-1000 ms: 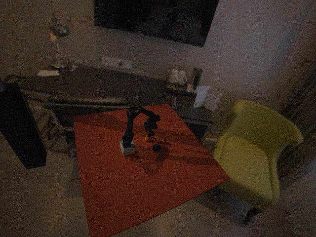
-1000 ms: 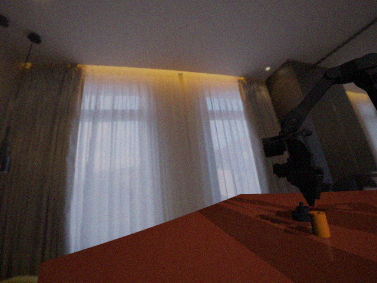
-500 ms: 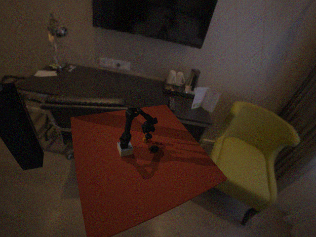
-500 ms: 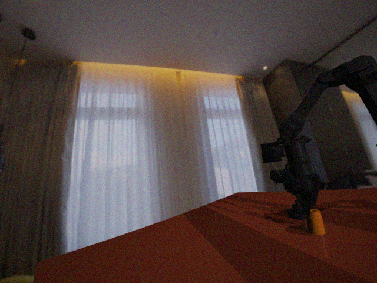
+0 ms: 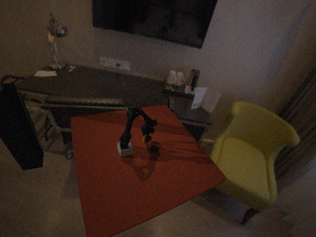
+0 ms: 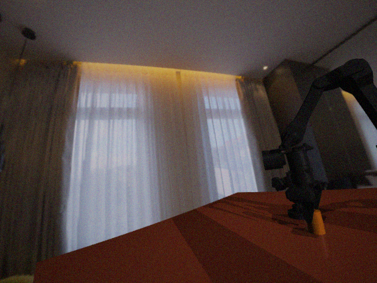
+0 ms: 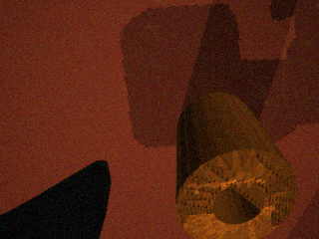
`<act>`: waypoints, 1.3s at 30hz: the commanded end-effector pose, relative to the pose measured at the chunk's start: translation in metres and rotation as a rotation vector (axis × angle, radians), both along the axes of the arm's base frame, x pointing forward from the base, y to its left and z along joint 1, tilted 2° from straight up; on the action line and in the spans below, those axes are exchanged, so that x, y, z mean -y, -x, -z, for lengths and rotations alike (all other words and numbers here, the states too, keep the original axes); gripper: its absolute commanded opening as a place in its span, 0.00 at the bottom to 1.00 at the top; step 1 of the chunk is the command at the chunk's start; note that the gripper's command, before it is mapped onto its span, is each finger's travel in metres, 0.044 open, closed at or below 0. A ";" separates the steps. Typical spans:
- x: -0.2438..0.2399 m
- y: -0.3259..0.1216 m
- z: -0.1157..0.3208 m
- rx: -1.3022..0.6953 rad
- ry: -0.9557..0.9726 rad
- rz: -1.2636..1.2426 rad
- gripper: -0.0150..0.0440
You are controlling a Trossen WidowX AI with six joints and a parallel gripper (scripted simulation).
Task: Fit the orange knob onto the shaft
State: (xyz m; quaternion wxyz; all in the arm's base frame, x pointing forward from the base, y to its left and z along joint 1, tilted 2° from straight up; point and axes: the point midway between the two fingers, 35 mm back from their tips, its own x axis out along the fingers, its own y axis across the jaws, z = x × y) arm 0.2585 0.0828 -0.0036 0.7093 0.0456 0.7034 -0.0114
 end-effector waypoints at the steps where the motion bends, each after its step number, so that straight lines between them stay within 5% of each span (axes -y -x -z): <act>1: 0.001 0.001 0.006 -0.001 0.005 0.004 1.00; 18: 0.000 0.003 0.030 -0.001 0.005 0.004 1.00; 28: 0.000 0.003 0.030 -0.001 0.005 0.004 0.56; 33: 0.000 0.003 0.030 -0.001 0.005 0.004 0.50; 39: 0.000 -0.003 0.008 0.000 0.005 0.004 0.25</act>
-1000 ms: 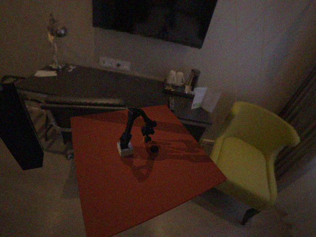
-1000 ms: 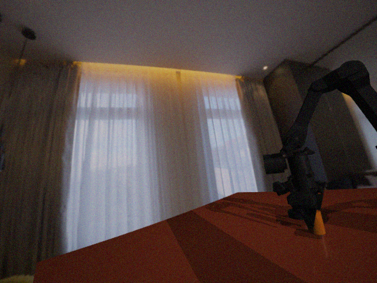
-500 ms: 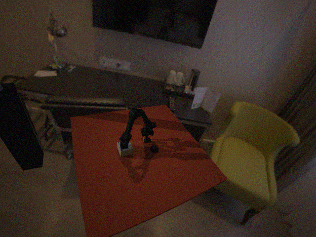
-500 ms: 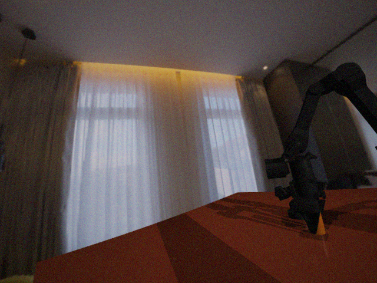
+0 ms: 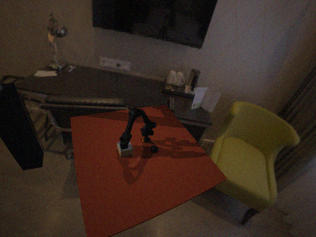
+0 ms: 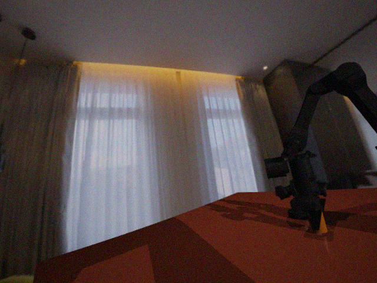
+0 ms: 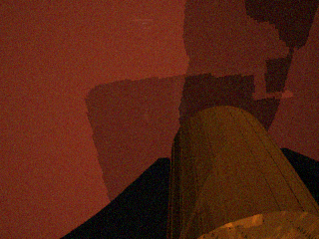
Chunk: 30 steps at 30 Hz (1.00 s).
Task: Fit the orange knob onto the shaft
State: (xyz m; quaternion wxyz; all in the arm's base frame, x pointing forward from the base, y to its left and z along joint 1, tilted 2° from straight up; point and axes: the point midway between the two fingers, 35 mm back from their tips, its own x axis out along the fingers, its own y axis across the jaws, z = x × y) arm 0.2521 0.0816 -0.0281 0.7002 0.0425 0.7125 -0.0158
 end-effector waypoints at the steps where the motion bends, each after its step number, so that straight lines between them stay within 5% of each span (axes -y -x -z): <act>1: -0.002 -0.010 -0.023 0.026 -0.005 0.002 0.25; 16: 0.004 -0.004 -0.130 0.026 -0.004 0.002 0.25; 30: 0.023 -0.018 -0.126 0.028 -0.002 0.002 0.25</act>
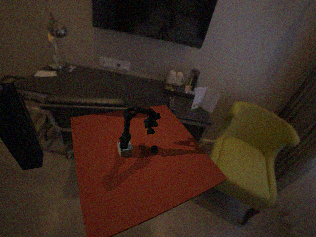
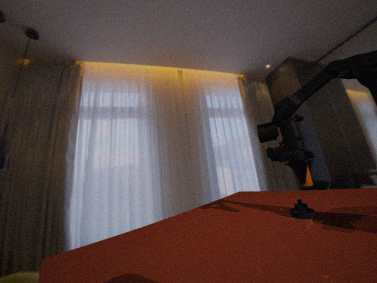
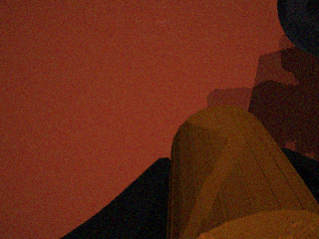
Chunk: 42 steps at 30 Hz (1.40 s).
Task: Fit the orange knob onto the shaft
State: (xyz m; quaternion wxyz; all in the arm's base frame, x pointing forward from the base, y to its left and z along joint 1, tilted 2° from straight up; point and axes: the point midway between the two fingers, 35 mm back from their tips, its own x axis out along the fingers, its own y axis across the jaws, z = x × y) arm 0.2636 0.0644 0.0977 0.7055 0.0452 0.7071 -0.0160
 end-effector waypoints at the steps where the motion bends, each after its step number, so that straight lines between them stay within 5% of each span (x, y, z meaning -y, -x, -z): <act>1: 0.008 -0.008 0.001 0.013 0.002 -0.002 0.25; 42: 0.119 -0.049 0.047 0.016 0.013 -0.002 0.25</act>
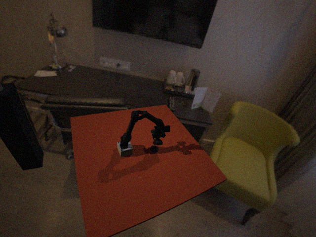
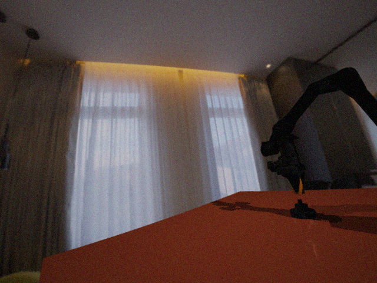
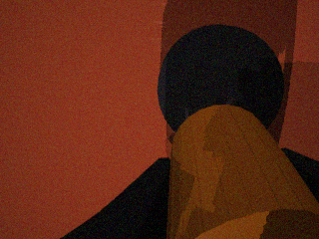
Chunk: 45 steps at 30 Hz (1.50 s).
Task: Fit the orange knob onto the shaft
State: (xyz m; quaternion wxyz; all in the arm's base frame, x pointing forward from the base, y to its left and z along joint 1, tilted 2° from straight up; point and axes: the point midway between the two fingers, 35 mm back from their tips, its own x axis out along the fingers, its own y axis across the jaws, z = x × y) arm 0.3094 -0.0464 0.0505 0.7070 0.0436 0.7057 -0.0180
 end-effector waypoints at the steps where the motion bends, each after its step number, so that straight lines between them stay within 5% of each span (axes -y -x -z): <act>1: 0.011 -0.004 0.001 0.012 0.008 -0.003 0.25; 45: 0.013 -0.006 0.022 0.012 0.008 -0.008 0.25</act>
